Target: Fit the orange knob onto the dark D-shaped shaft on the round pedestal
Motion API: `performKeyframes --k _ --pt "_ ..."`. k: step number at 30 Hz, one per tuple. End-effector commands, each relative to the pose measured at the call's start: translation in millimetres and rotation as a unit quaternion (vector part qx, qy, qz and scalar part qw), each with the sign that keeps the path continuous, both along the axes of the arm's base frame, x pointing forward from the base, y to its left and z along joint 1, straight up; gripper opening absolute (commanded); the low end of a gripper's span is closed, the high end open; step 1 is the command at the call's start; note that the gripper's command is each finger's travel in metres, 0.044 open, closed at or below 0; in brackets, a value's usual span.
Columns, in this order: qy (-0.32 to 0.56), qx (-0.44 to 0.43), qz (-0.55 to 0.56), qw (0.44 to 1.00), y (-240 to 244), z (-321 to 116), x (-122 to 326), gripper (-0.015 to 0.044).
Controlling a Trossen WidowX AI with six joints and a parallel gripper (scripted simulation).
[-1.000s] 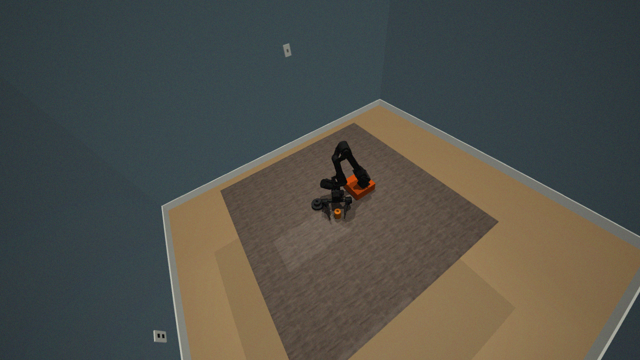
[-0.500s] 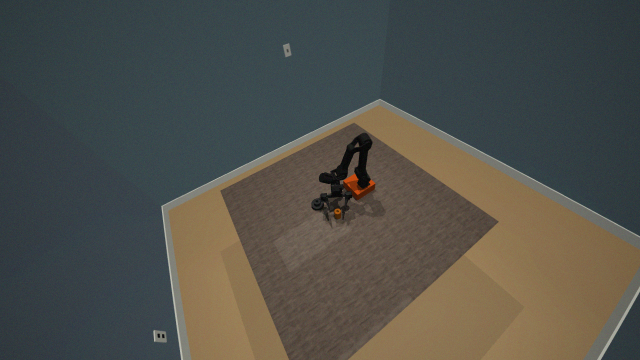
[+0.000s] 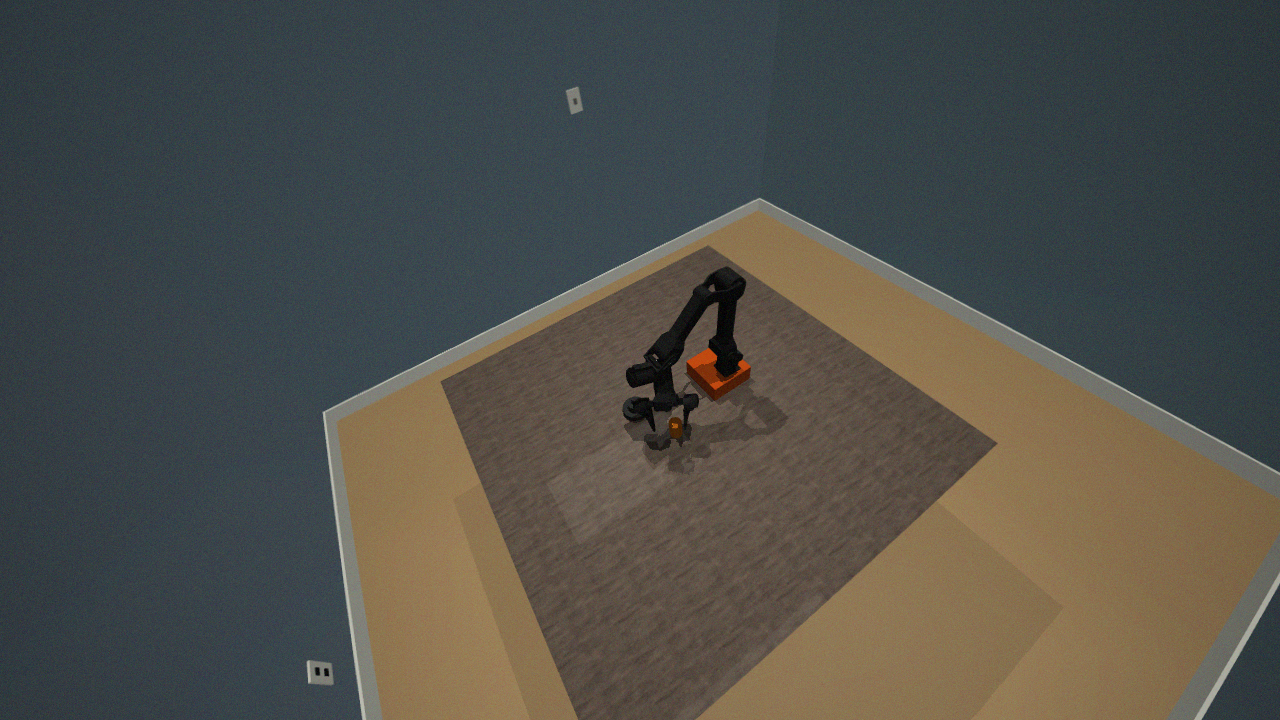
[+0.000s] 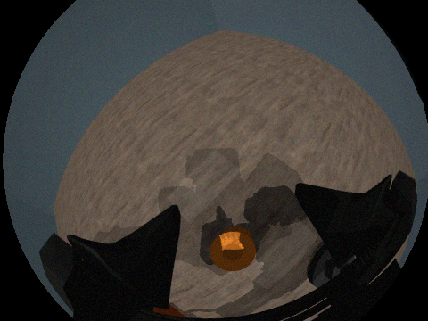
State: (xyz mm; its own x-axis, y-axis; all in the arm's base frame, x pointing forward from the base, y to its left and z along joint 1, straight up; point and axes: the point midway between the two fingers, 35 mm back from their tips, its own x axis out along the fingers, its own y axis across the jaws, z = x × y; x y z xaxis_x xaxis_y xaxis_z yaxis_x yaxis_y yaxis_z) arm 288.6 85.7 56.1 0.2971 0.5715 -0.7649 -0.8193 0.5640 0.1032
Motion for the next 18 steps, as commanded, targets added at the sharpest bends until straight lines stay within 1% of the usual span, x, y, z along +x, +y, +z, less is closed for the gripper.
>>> performKeyframes --k 1,18 --pt "0.124 -0.304 0.052 0.943 -6.2 46.8 -26.6 0.0440" --pt "0.125 -0.311 0.054 0.941 -6.7 48.6 -27.5 0.0440"
